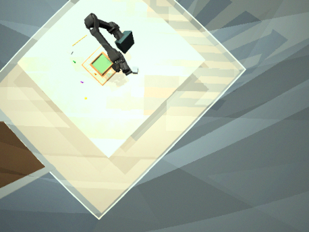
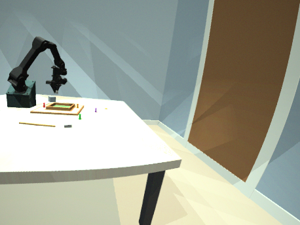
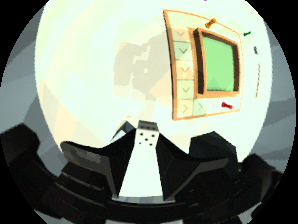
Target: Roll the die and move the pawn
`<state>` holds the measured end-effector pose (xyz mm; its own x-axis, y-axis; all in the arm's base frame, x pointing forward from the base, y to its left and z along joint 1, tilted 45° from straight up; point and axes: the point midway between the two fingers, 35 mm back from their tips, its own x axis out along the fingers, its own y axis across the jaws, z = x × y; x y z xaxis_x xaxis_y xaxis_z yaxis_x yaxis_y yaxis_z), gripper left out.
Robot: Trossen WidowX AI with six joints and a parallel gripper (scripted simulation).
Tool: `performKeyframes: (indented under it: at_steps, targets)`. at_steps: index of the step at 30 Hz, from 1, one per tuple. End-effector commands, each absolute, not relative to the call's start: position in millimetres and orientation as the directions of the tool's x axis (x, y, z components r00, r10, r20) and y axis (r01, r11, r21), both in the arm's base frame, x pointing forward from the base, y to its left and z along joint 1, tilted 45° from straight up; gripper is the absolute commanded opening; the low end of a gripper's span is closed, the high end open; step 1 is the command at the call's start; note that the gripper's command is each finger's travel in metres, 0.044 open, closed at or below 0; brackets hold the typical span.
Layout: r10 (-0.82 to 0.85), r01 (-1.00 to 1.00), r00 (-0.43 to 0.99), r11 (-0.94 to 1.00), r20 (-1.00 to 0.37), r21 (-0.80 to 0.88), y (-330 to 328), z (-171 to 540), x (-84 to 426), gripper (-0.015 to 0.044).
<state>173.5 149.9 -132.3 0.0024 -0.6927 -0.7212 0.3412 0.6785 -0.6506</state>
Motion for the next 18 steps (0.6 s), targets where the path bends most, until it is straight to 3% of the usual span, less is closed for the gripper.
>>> performKeyframes:
  at_steps: [1,8,18]
  targets:
    - [-0.687,0.347,0.005,0.682,-0.726,-0.643,172,-104,173,0.0]
    - [-0.686,0.331,0.005,0.688,-0.727,-0.646,171,-102,174,0.0]
    - [-0.671,0.082,0.006,0.739,-0.741,-0.669,155,-86,198,0.0]
